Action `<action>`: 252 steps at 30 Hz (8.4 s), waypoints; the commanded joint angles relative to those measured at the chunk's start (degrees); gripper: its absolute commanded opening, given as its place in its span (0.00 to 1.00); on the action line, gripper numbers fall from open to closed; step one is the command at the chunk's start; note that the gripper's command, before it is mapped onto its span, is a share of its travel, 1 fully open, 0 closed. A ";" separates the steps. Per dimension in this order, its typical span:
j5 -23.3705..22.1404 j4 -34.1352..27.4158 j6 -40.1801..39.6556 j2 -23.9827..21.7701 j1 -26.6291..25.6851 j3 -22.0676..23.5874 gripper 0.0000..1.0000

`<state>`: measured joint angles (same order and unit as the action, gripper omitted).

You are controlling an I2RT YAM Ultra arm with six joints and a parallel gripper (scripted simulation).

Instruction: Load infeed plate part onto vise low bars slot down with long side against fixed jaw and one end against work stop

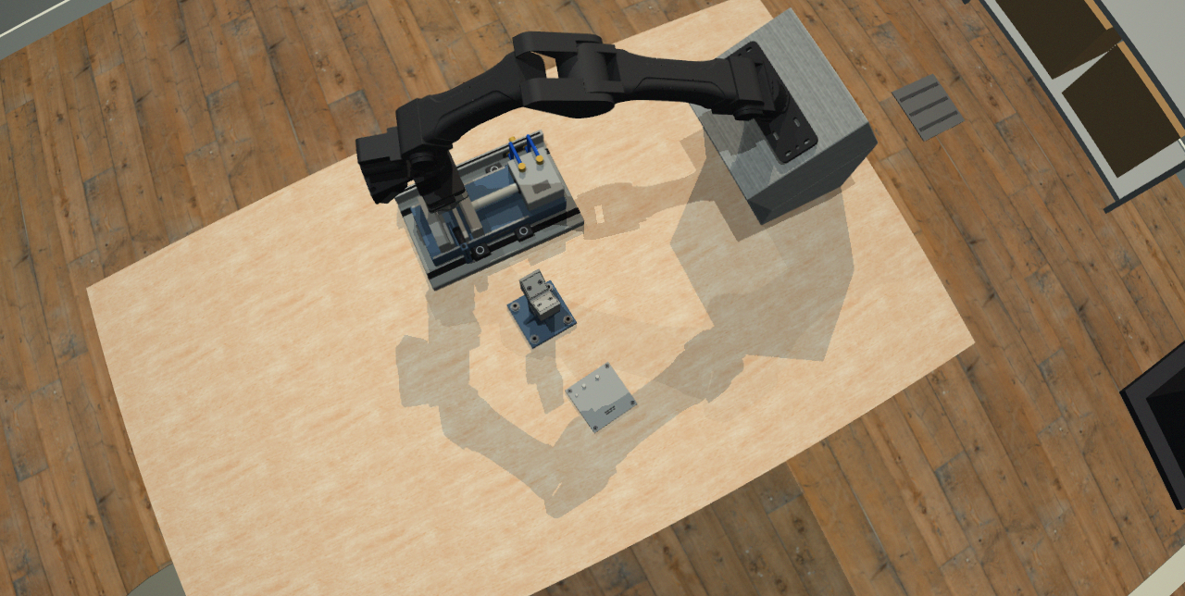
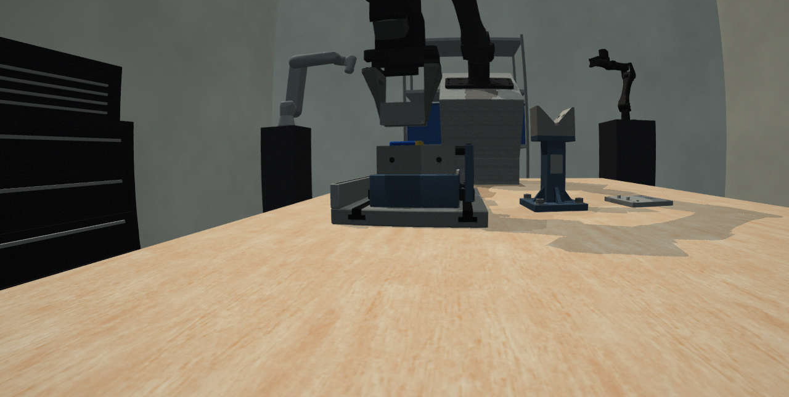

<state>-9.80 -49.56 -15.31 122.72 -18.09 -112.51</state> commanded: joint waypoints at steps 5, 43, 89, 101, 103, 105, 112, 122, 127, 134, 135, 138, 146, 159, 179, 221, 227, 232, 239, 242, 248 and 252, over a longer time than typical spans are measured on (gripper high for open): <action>0.17 0.99 0.33 -1.23 0.25 -0.14 0.00; 0.43 3.52 0.73 1.46 0.62 -0.54 0.00; 0.42 3.57 0.77 0.94 0.62 -0.49 0.00; 0.42 3.57 0.77 0.94 0.62 -0.49 0.00; 0.42 3.58 0.78 0.95 0.63 -0.50 0.00; 0.42 3.61 0.78 1.00 0.63 -0.51 0.00; 0.43 3.78 0.78 1.28 0.65 -0.58 0.00; 0.47 4.29 0.84 2.42 0.78 -0.94 0.00; 0.45 4.43 0.86 1.71 0.81 -1.07 0.00; 0.44 4.62 0.90 2.63 0.65 -1.19 0.00; 0.44 4.66 0.91 2.51 0.68 -1.18 0.00; 0.45 4.78 0.92 2.48 0.76 -1.19 0.00; 0.51 5.04 0.94 1.96 0.69 -1.16 0.00; 0.58 5.57 1.05 4.07 0.86 -1.46 0.00; 0.66 5.19 1.17 4.59 0.94 -1.66 0.00; 0.70 5.07 1.20 5.02 1.04 -1.73 0.00; 0.70 5.07 1.20 5.02 1.04 -1.73 0.00; 0.70 5.07 1.20 5.02 1.04 -1.73 0.00; 0.70 5.07 1.20 5.02 1.04 -1.73 0.00; 0.70 5.05 1.20 5.04 1.04 -1.73 0.00; 0.66 5.01 1.12 3.56 1.04 -1.68 0.00; 0.63 4.74 1.11 3.59 0.94 -1.73 0.00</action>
<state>-9.37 -44.14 -14.52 128.29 -17.12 -112.42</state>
